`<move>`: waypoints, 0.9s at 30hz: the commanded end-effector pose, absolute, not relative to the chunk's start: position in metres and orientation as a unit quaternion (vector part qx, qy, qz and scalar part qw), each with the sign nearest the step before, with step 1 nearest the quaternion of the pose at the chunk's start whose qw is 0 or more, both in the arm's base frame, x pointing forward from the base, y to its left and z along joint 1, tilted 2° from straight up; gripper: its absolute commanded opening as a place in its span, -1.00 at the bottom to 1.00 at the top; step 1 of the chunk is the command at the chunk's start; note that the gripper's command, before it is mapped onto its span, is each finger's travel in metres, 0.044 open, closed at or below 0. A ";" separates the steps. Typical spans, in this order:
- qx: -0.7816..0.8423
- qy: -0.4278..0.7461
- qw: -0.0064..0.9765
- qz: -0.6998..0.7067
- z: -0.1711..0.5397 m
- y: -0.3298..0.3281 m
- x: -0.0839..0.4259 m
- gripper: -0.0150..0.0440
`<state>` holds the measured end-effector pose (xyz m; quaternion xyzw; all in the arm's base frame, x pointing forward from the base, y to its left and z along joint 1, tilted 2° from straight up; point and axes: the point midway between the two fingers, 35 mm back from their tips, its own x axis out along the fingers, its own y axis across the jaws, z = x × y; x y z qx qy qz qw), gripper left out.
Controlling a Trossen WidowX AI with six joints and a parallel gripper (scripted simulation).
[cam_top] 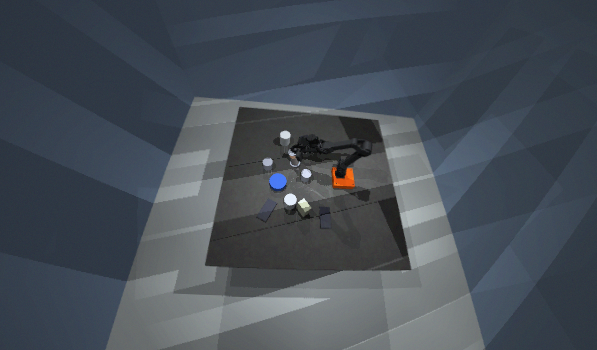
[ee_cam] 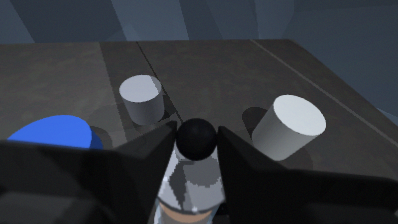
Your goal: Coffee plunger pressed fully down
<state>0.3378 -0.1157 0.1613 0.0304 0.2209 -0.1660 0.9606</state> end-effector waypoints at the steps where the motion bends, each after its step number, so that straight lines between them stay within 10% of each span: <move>1: 0.030 0.221 0.961 -0.166 0.161 -0.116 0.338 -0.09; 9: 0.030 0.221 0.961 -0.166 0.161 -0.116 0.338 -0.09; 21: 0.030 0.221 0.961 -0.166 0.161 -0.116 0.338 0.97; 27: 0.030 0.222 0.960 -0.166 0.174 -0.114 0.334 1.00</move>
